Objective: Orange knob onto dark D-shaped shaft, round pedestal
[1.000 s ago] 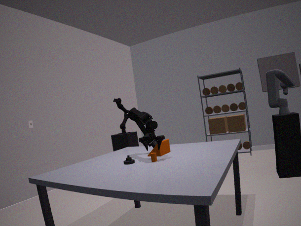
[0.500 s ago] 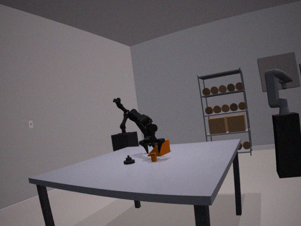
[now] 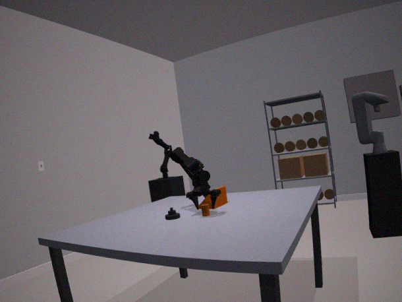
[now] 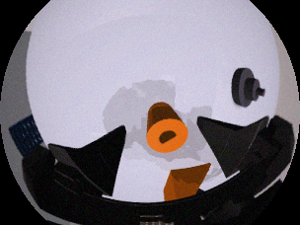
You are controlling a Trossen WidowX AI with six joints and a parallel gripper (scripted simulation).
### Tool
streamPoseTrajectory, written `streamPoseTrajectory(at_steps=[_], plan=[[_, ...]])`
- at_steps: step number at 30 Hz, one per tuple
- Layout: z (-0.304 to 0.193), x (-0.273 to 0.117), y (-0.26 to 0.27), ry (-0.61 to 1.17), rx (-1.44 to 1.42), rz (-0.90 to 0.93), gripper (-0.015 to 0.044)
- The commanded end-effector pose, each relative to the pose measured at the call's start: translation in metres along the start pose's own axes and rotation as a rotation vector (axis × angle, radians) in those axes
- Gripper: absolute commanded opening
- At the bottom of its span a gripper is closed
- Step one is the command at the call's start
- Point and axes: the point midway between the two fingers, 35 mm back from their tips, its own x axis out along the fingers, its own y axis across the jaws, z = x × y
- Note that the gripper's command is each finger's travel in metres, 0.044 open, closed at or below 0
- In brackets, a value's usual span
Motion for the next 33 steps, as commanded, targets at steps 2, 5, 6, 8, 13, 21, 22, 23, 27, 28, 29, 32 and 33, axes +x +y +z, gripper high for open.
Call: streamPoseTrajectory(at_steps=[2,5,6,8,13,21,22,23,27,28,29,32,33], plan=[[-0.001,0.011,-0.001,0.006,-0.007,-0.011,0.0440],[-0.002,0.016,-0.001,0.005,-0.006,-0.012,0.0440],[-0.002,0.017,-0.001,0.005,-0.006,-0.012,0.0440],[-0.002,0.020,-0.001,0.005,-0.005,-0.012,0.0440],[-0.002,0.028,-0.002,0.004,-0.004,-0.013,0.0440],[-0.002,0.029,-0.002,0.004,-0.004,-0.013,0.0282],[-0.002,0.029,-0.002,0.004,-0.004,-0.013,0.0256],[-0.002,0.029,-0.002,0.004,-0.004,-0.013,0.0230],[-0.002,0.029,-0.002,0.004,-0.004,-0.013,0.0184],[-0.002,0.029,-0.002,0.004,-0.004,-0.013,0.0177],[-0.002,0.029,-0.002,0.004,-0.004,-0.013,0.0170],[-0.002,0.029,-0.002,0.004,-0.004,-0.013,0.0131],[-0.002,0.028,-0.002,0.004,-0.004,-0.013,0.0105]])
